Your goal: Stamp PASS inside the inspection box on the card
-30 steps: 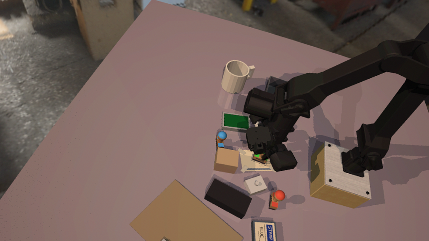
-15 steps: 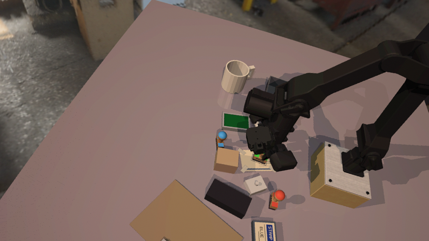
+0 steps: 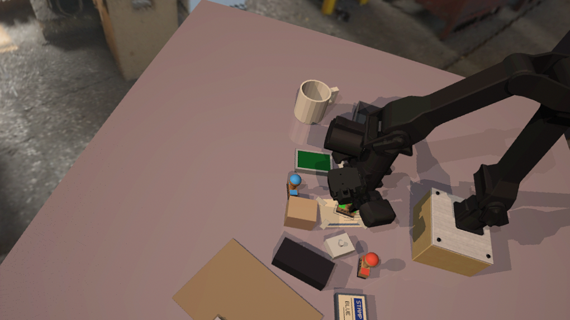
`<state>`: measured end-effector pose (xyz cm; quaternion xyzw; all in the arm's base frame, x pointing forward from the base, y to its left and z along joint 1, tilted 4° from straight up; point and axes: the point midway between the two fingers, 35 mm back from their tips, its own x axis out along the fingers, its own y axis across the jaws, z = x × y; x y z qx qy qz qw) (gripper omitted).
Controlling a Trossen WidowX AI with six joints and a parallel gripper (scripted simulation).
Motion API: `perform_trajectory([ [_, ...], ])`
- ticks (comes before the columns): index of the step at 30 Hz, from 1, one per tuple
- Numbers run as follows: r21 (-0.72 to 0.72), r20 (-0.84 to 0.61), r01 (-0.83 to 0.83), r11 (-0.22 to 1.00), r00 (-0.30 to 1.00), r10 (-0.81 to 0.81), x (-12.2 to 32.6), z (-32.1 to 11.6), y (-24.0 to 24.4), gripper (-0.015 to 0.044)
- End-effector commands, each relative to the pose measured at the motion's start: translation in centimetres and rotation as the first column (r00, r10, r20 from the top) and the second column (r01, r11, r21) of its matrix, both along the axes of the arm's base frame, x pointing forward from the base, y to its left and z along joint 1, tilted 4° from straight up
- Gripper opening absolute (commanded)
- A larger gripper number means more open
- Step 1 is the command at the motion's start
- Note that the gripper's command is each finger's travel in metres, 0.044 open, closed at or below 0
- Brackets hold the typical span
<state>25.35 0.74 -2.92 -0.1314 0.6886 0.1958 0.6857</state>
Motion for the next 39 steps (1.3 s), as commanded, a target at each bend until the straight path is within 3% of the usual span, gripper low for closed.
perform_trajectory([
  [1,0.004,0.004,-0.003,1.0,1.0,0.003,0.1,0.3,0.1,0.0],
  [39,0.004,0.004,-0.003,1.0,1.0,0.003,0.5,5.3,0.0,0.0],
])
